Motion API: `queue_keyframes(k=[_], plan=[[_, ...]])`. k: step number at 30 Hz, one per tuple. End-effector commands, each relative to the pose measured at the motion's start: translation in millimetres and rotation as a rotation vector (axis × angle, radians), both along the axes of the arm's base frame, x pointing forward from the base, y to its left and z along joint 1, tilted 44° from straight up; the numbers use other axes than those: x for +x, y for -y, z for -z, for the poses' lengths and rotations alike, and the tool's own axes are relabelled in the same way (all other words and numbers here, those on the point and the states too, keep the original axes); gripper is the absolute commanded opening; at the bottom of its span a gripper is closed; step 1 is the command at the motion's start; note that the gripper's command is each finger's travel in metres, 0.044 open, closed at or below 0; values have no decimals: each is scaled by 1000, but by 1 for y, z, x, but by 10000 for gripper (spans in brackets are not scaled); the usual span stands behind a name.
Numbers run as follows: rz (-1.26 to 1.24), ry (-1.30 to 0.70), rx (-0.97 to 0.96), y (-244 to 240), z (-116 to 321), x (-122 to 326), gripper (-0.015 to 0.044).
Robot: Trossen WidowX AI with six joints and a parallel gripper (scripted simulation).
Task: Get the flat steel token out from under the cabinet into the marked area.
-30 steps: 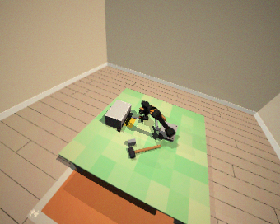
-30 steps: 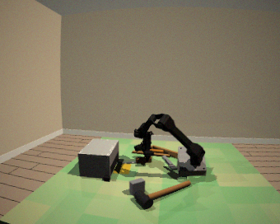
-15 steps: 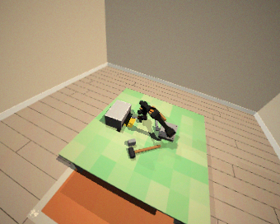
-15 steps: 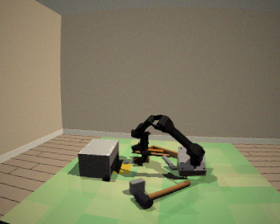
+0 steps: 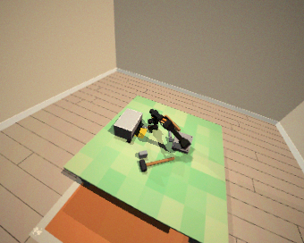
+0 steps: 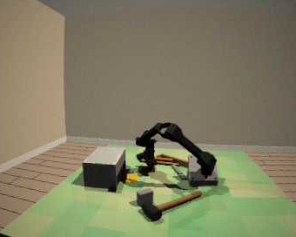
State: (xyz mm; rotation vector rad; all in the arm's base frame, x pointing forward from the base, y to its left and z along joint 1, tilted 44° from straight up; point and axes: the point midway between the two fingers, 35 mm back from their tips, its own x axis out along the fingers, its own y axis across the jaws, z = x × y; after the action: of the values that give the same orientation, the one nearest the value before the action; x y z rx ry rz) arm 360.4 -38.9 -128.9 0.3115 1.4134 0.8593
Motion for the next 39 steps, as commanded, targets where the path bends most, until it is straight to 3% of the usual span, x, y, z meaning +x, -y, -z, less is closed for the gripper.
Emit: queue_keyframes(k=[1,39], plan=[[0,3,-3,-2,-1,7,0],[0,5,-1,-14,-9,41,0]])
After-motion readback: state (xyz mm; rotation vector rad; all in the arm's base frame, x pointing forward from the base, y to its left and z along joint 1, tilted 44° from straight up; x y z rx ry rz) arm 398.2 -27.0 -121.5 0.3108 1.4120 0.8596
